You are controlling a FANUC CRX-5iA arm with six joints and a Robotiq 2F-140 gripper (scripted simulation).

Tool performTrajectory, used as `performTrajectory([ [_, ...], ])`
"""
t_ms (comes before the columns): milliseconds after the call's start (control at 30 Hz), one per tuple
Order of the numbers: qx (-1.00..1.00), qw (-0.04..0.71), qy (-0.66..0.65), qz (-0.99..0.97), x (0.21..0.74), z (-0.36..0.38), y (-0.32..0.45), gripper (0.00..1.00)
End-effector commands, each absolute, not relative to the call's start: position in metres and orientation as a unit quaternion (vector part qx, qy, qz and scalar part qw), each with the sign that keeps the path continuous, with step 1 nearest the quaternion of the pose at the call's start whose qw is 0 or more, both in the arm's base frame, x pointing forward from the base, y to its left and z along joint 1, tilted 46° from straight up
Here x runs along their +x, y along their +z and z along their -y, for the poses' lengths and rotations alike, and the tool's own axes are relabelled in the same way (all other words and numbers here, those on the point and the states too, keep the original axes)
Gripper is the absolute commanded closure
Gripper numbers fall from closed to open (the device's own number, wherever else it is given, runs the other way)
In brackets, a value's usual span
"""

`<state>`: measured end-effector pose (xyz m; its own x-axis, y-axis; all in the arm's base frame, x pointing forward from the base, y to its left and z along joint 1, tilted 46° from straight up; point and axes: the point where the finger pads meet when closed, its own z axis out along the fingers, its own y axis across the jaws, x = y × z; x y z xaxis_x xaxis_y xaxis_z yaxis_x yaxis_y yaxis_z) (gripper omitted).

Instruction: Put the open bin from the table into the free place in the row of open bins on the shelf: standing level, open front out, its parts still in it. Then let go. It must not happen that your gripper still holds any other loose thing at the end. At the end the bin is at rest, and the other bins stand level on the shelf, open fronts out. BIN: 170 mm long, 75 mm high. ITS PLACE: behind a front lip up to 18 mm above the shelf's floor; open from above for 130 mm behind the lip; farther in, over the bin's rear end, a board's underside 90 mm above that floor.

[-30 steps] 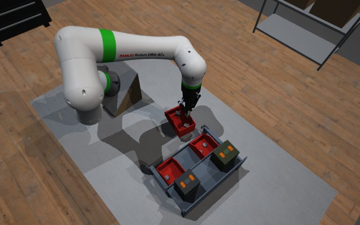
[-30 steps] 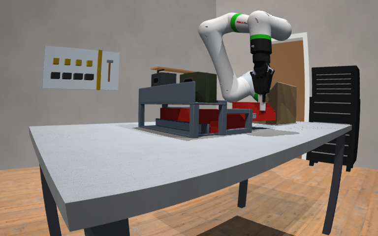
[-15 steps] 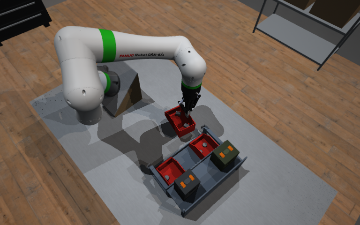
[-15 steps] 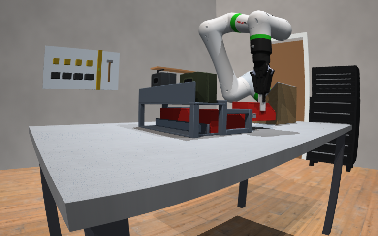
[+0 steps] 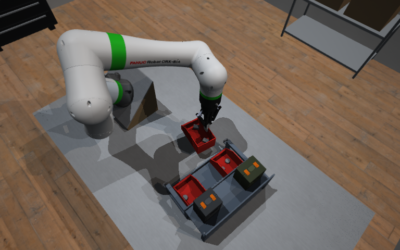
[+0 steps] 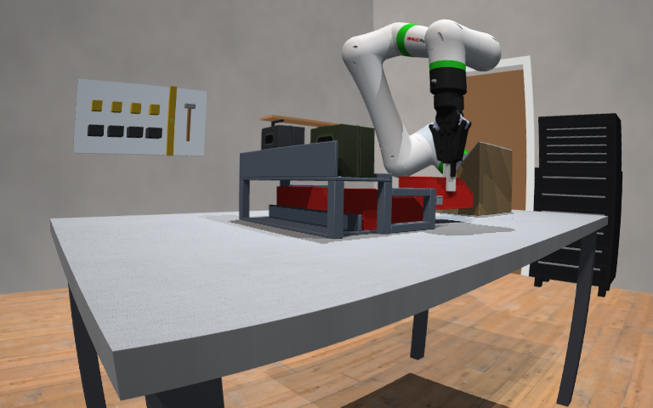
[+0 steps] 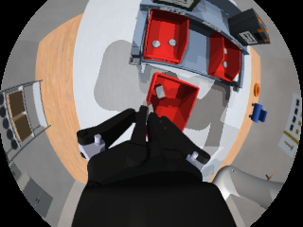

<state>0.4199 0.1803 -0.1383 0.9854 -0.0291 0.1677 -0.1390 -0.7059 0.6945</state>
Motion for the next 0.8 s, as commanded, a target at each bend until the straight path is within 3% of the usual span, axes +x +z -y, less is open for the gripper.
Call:
performTrajectory([
  [0,0.921,0.381,0.07,0.039,0.418,-0.173,-0.132,1.0],
  [767,0.922,0.384,0.05,-0.008,0.408,-0.122,-0.085,1.0],
])
